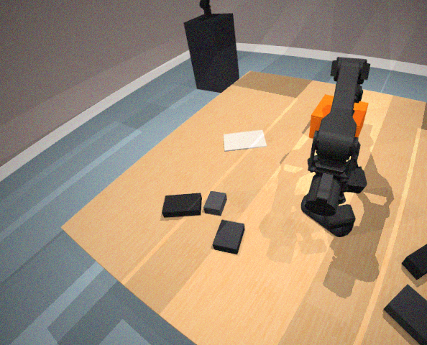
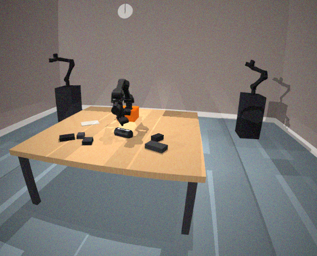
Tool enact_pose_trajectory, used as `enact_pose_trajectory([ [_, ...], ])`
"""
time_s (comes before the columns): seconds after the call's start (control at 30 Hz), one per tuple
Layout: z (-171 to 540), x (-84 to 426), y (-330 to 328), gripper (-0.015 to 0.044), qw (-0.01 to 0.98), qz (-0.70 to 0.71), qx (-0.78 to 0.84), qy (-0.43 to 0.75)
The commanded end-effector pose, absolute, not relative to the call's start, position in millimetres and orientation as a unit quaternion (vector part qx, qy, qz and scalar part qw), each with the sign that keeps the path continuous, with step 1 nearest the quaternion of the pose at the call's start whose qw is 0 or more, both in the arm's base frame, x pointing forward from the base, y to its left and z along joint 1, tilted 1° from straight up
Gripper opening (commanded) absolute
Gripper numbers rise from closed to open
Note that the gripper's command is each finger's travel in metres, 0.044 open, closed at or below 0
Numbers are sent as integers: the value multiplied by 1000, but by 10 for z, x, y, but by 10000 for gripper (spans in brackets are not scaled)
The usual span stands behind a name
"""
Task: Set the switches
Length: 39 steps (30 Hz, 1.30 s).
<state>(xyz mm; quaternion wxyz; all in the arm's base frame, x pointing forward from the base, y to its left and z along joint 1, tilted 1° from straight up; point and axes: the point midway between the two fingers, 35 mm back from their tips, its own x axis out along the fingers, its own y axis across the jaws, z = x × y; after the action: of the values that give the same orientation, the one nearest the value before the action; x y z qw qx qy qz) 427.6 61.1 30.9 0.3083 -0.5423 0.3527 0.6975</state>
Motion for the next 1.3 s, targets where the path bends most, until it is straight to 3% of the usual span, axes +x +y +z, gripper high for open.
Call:
enact_pose_trajectory([
  [0.0,485,4363,628,0,94,781,-615,54],
  [1.17,458,4345,621,0,97,783,-611,63],
  [1.27,456,4345,626,79,110,781,-610,81],
])
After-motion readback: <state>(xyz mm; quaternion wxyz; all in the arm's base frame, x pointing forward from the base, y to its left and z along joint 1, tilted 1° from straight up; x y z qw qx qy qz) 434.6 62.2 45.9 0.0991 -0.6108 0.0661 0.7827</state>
